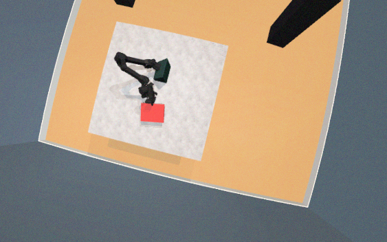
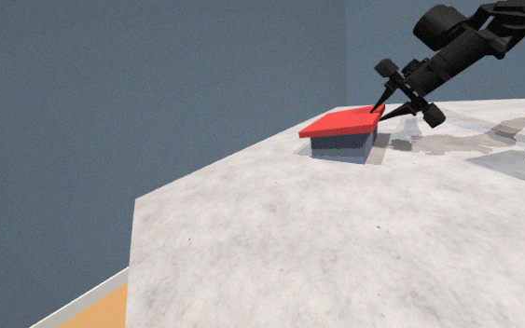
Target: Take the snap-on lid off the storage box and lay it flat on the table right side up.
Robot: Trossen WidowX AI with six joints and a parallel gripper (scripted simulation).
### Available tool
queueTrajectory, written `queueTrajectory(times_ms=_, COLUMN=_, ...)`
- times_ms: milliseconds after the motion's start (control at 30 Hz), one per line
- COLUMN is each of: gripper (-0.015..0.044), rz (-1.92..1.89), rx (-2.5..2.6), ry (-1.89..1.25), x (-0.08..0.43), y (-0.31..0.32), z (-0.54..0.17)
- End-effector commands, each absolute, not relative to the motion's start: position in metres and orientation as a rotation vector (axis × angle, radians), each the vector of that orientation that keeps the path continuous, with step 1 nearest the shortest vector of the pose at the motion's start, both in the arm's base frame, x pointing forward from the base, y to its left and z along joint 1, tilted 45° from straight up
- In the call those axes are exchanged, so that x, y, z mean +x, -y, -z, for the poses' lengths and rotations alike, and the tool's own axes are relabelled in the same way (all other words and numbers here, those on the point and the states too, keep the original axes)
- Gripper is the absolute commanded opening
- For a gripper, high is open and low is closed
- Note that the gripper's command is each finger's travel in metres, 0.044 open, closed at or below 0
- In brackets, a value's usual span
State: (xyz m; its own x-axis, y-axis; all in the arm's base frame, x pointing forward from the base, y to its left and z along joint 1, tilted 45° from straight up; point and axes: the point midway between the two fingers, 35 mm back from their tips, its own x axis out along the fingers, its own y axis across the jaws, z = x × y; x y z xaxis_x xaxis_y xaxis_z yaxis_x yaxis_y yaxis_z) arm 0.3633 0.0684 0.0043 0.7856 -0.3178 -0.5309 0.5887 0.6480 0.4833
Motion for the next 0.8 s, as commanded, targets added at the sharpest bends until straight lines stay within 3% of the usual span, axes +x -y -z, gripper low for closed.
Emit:
queueTrajectory(times_ms=0, gripper=0.0, rz=0.533, rx=0.688, ry=-0.426, x=0.364, y=-0.0681, z=-0.0041)
queueTrajectory(times_ms=767, gripper=0.0, rz=0.535, rx=0.69, ry=-0.426, x=0.3647, y=-0.0757, z=-0.011)
